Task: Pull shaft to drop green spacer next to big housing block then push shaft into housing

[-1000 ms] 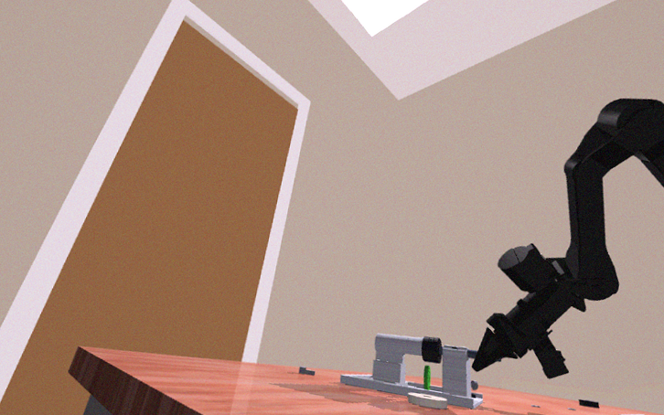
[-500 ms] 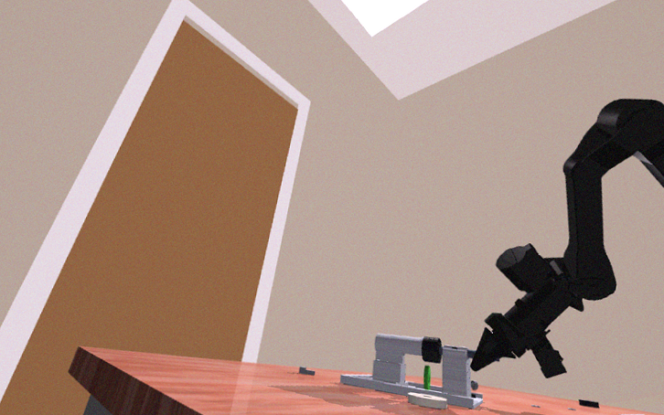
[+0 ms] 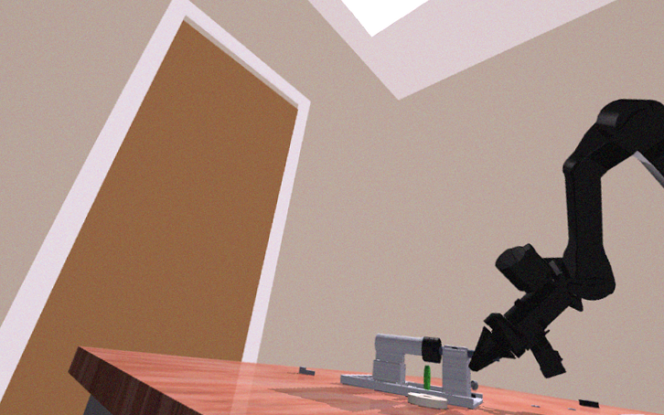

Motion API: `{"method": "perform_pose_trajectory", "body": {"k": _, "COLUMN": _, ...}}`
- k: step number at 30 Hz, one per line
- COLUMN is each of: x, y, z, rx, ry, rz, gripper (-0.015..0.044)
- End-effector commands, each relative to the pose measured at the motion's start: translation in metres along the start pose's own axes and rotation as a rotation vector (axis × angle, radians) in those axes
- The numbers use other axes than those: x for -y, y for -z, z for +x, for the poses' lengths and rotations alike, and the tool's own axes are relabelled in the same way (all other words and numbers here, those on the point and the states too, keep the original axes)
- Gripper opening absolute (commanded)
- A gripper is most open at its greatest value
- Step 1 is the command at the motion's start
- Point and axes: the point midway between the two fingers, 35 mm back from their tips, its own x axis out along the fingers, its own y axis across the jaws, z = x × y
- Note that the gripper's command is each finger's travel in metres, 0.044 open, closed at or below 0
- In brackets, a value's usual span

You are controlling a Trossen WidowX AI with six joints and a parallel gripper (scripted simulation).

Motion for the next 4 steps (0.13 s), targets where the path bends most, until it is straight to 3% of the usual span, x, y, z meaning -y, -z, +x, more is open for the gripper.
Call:
{"method": "perform_pose_trajectory", "body": {"k": 1, "x": -0.0002, "y": -0.0002, "z": -0.0001, "rx": 0.0, "ry": -0.001, "rz": 0.0, "gripper": 0.0289}}
{"method": "perform_pose_trajectory", "body": {"k": 4, "x": -0.0001, "y": 0.0005, "z": -0.0057, "rx": 0.0, "ry": -0.001, "rz": 0.0, "gripper": 0.0368}}
